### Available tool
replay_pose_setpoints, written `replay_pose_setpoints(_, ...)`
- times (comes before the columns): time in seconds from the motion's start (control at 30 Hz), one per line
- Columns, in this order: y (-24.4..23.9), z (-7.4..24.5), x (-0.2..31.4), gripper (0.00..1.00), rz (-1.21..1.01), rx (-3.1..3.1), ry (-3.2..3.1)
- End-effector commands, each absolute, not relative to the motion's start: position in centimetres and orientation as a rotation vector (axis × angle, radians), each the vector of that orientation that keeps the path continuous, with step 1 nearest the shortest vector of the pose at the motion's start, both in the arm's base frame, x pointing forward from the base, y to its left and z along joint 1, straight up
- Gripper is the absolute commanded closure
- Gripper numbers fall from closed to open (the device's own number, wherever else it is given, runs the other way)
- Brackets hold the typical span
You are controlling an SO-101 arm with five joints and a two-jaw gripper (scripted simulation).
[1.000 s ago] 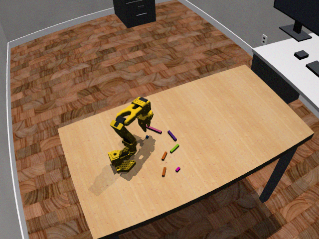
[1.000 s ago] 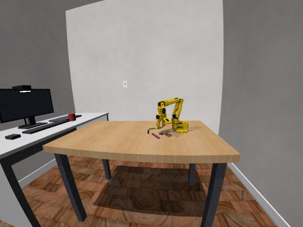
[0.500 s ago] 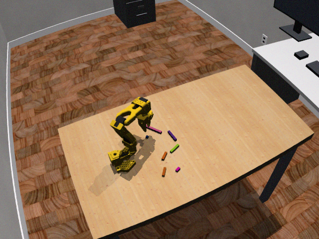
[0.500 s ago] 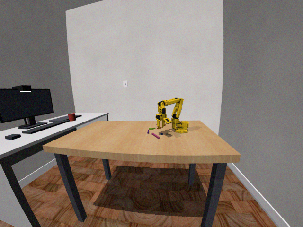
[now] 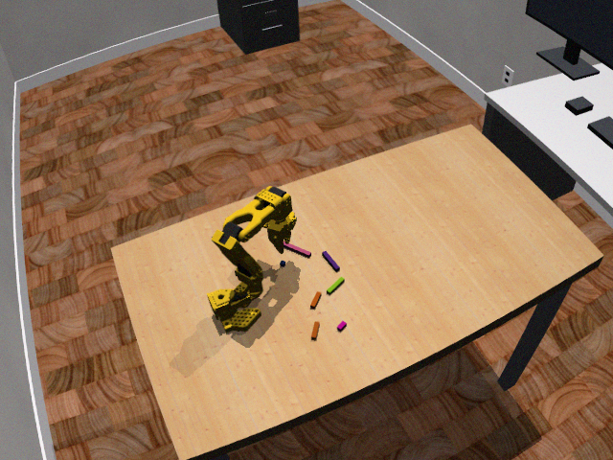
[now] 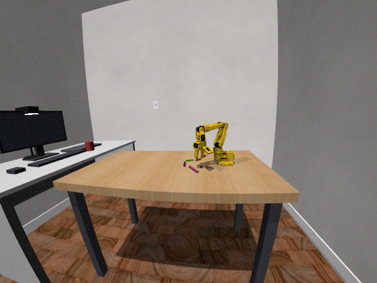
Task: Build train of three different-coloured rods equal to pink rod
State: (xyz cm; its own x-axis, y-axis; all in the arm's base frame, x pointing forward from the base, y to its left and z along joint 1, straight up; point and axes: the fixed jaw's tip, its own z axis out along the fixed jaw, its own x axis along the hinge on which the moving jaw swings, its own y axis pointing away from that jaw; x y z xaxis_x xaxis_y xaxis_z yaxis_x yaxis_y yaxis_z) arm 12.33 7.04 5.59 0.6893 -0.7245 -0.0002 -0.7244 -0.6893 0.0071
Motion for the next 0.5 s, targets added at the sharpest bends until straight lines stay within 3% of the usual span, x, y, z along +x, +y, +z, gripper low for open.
replay_pose_setpoints(0.0,7.0,6.6,13.5,0.83,0.056,2.945,-1.213)
replay_pose_setpoints(0.47,5.0,6.8,15.5,0.82,0.071,3.023,-0.969)
